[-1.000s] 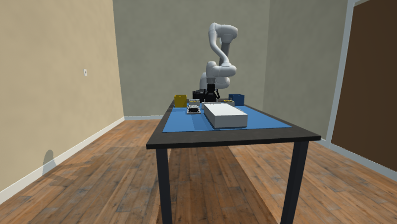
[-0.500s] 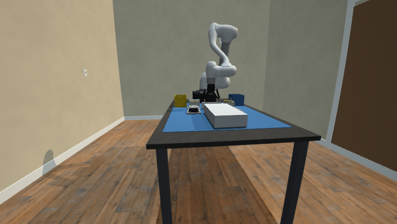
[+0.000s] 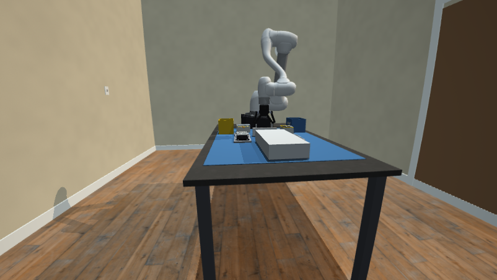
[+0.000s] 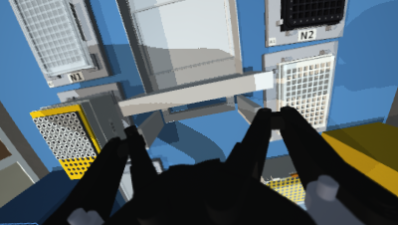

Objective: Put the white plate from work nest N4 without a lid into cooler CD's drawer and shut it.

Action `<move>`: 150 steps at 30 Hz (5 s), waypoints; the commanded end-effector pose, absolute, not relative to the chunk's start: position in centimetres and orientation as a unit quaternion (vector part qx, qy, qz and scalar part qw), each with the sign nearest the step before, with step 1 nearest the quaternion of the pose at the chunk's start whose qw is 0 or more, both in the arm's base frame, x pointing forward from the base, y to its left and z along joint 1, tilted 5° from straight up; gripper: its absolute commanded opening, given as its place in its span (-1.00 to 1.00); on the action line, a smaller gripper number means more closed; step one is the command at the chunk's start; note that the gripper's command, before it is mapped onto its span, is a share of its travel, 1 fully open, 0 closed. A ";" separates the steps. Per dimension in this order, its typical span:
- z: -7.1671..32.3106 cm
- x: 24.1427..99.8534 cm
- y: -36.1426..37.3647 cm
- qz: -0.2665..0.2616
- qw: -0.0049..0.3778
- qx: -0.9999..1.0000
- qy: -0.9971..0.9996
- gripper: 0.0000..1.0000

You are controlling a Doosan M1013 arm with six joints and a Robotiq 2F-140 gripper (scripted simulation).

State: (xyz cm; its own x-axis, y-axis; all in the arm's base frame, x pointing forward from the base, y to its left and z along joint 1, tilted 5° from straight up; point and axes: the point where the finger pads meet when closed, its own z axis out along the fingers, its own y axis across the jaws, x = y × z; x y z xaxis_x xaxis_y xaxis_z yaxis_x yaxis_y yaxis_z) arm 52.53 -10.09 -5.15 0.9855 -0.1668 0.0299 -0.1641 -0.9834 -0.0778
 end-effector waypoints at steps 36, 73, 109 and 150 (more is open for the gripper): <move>-4.7 52.2 -10.1 -0.018 0.038 -0.996 0.082 0.73; -0.3 52.0 -10.5 -0.018 0.038 -0.996 0.082 0.73; 4.0 51.8 -10.8 -0.018 0.038 -0.996 0.082 0.73; 5.6 51.8 -10.9 -0.018 0.038 -0.996 0.082 0.73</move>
State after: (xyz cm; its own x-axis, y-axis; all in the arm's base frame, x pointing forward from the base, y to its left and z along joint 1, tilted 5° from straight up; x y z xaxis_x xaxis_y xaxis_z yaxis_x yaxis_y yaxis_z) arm 51.64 -10.59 5.27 0.9868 -0.1591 0.0289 -0.1564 -0.9844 -0.0802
